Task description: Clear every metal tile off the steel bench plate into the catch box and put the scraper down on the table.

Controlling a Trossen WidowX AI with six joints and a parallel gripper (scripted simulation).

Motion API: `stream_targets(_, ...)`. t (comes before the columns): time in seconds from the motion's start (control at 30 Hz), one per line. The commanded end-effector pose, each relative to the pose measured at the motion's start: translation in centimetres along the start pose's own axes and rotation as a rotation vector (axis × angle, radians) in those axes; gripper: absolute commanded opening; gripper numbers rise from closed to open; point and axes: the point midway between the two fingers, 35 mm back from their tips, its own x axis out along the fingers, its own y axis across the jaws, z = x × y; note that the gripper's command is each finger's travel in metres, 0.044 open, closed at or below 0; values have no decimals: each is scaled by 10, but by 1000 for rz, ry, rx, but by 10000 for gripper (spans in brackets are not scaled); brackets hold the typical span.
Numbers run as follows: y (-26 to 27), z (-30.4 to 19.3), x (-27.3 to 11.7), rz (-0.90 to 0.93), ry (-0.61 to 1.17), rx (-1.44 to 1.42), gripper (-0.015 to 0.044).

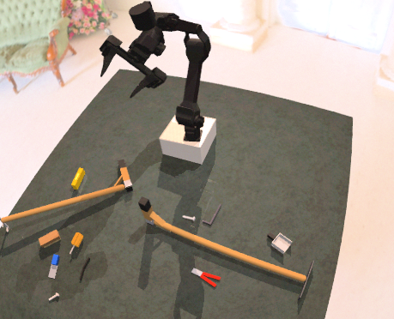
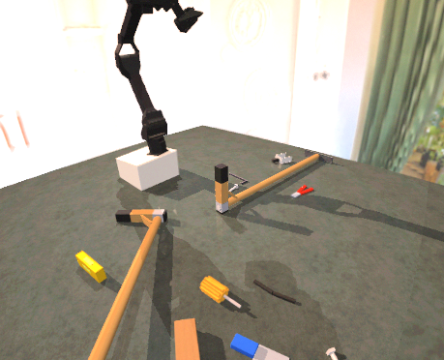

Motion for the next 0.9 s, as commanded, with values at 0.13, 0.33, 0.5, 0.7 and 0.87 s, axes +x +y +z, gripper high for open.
stream_targets(0.13,31,15,-3,92,-67,72,440)
stream_targets(0.33,53,24,-5,161,-101,119,440)
stream_targets(0.5,71,31,-7,220,-127,157,440)
stream_targets(0.7,92,38,-12,292,-152,200,440)
stream_targets(0.87,110,43,-17,354,-170,235,440)
